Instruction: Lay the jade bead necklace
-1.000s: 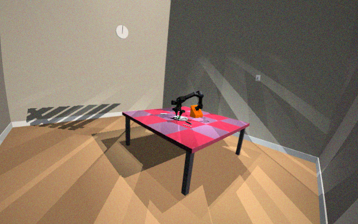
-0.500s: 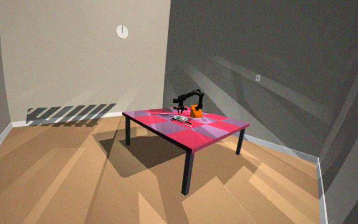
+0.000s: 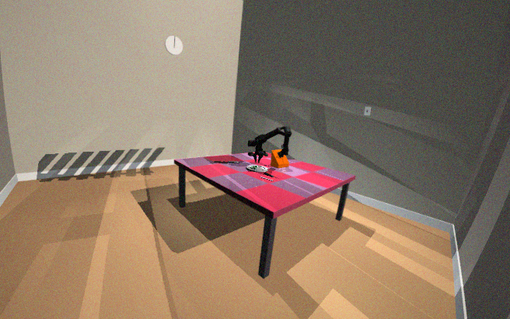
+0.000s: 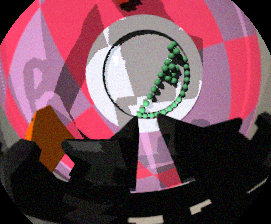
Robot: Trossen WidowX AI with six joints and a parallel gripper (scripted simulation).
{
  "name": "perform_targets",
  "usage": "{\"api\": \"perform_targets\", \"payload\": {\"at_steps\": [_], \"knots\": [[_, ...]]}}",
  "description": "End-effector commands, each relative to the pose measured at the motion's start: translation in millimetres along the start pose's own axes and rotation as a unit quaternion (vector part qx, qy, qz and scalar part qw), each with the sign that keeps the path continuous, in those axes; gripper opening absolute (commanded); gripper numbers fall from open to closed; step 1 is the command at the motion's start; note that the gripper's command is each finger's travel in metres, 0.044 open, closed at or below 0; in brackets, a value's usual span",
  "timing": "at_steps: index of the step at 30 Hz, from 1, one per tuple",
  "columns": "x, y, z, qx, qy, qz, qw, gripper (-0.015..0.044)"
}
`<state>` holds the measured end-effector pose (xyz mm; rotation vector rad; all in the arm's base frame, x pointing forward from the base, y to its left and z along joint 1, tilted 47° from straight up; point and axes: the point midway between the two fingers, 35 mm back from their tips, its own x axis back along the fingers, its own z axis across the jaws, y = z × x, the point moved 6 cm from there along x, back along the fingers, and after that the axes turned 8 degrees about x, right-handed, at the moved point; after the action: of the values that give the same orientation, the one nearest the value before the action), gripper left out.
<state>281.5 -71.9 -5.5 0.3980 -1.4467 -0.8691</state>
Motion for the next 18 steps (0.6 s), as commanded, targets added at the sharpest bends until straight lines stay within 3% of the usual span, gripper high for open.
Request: {"api": "perform_targets", "payload": {"at_steps": [1,18], "knots": [[0.0,0.0,0.0,0.0,0.0,0.0,1.0,0.012],[-23.2,0.1,1.5,-0.002,0.003,-0.002,1.0,0.012]]}}
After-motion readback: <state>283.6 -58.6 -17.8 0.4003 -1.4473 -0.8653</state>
